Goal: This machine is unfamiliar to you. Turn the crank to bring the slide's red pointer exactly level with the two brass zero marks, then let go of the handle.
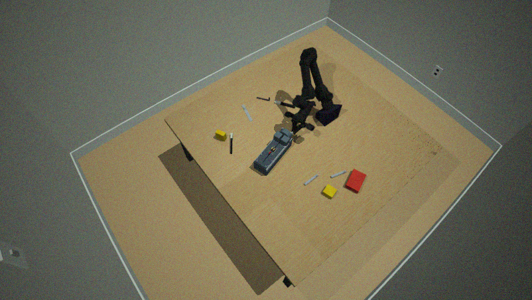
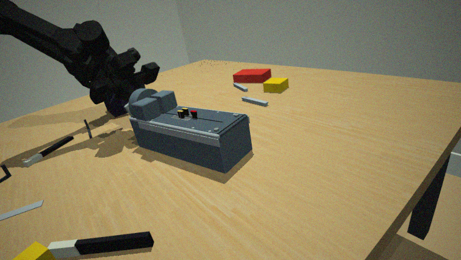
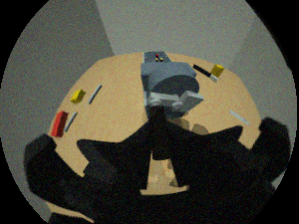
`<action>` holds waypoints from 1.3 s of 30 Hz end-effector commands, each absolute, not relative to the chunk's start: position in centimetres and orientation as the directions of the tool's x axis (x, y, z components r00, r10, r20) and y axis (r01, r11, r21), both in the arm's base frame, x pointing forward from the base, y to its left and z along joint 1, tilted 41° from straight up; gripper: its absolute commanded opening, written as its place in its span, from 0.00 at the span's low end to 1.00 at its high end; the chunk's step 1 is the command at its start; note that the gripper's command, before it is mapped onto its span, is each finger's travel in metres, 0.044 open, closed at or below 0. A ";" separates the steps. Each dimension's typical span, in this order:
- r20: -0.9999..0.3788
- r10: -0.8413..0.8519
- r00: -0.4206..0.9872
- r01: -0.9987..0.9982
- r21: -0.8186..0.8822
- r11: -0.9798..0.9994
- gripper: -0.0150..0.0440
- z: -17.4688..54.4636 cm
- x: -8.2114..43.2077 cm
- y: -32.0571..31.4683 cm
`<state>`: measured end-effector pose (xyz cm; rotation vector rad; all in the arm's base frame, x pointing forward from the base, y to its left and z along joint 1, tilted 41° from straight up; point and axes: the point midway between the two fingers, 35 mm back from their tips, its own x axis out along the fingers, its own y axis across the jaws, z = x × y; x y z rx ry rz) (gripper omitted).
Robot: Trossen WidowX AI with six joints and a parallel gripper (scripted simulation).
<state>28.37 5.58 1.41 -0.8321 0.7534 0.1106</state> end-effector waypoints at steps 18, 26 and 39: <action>-0.655 -0.196 0.730 -0.380 -0.627 0.680 0.25 -0.5 28.9 3.4; -0.655 -0.197 0.730 -0.380 -0.628 0.679 0.25 -0.5 29.3 2.5; -0.655 -0.197 0.730 -0.380 -0.628 0.679 0.25 -0.1 29.8 1.2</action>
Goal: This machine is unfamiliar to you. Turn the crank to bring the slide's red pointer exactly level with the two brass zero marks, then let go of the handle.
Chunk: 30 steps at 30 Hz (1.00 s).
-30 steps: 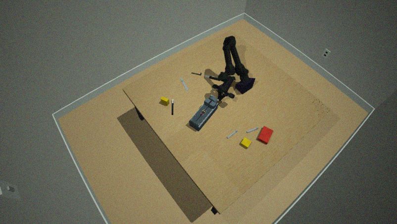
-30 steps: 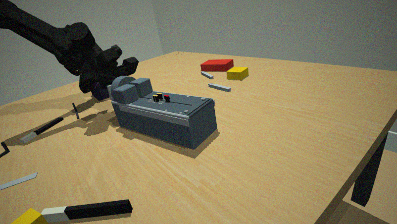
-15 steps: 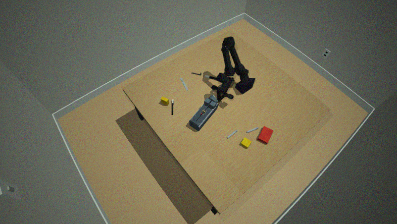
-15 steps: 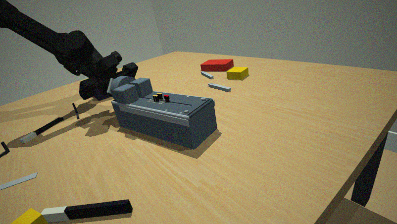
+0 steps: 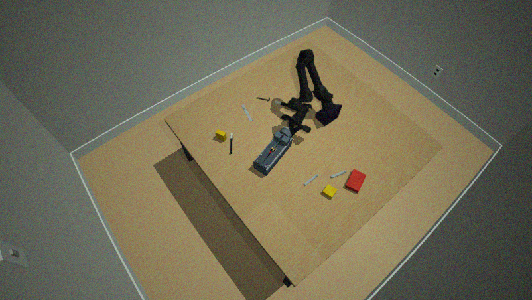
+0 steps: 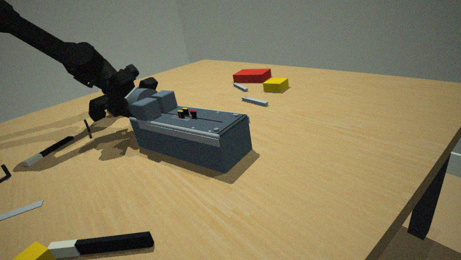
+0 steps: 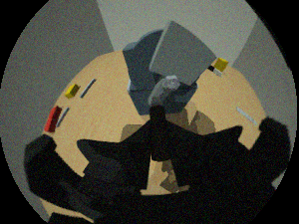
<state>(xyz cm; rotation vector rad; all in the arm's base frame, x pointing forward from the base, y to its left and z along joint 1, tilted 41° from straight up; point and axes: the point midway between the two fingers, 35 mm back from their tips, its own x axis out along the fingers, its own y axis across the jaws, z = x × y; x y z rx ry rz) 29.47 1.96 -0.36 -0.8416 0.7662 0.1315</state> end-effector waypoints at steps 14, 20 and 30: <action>-0.654 -0.198 0.730 -0.380 -0.629 0.678 0.25 0.4 30.2 0.7; -0.654 -0.198 0.730 -0.380 -0.629 0.678 0.25 0.5 30.2 0.6; -0.654 -0.198 0.730 -0.380 -0.629 0.678 0.25 0.7 30.3 0.5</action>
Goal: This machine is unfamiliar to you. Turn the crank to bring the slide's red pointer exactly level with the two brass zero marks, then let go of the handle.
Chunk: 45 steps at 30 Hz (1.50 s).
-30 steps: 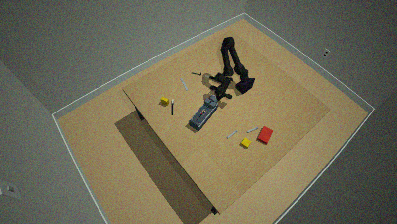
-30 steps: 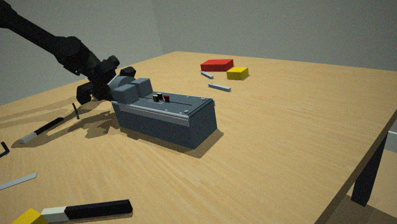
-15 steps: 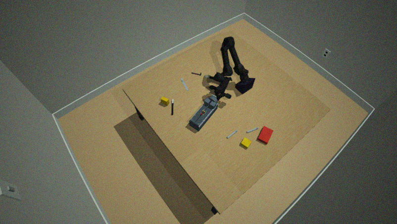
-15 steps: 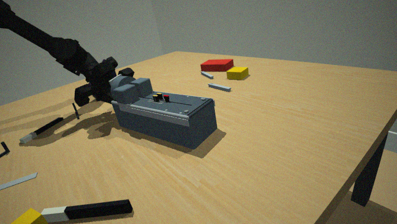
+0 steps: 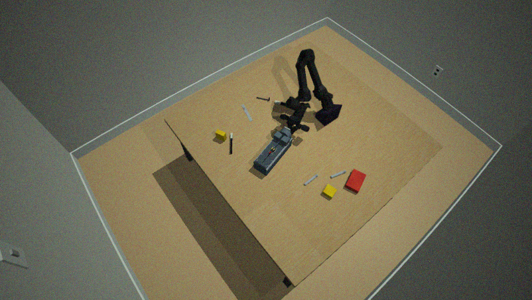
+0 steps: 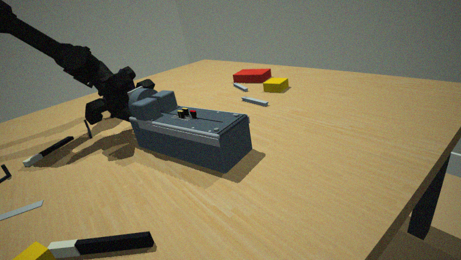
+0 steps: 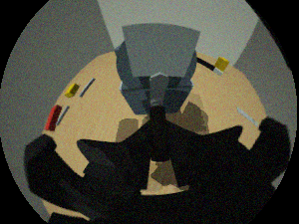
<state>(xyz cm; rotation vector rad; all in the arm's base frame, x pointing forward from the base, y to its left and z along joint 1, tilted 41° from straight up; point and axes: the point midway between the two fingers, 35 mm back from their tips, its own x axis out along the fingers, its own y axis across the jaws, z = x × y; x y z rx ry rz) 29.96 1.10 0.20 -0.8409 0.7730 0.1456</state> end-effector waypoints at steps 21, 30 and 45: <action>-0.654 -0.198 0.730 -0.380 -0.629 0.678 0.25 1.1 30.5 0.3; -0.654 -0.198 0.730 -0.380 -0.629 0.678 0.25 1.3 30.5 0.2; -0.654 -0.198 0.730 -0.380 -0.629 0.678 0.25 1.6 30.6 0.1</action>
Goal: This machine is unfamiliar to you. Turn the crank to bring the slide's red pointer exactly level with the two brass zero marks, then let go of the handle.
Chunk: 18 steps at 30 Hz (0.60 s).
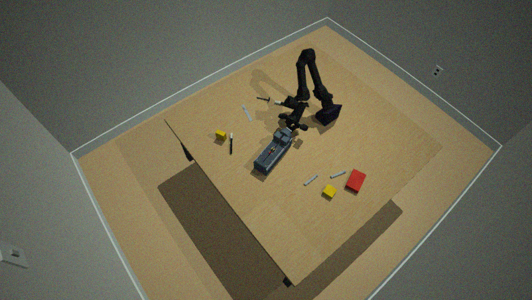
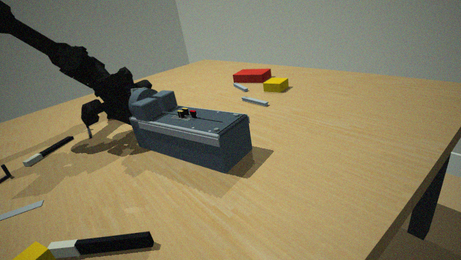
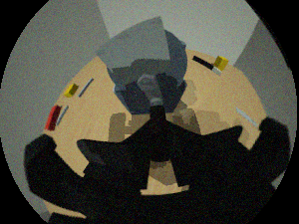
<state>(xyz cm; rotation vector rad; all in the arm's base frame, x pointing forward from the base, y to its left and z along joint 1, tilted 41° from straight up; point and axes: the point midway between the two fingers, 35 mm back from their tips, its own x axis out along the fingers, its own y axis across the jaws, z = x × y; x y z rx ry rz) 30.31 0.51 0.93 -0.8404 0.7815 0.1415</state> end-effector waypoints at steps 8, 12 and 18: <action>-0.654 -0.198 0.730 -0.380 -0.629 0.678 0.25 1.9 30.7 0.0; -0.654 -0.198 0.730 -0.380 -0.629 0.678 0.25 2.0 30.7 0.0; -0.654 -0.198 0.730 -0.380 -0.630 0.678 0.25 2.2 30.7 0.0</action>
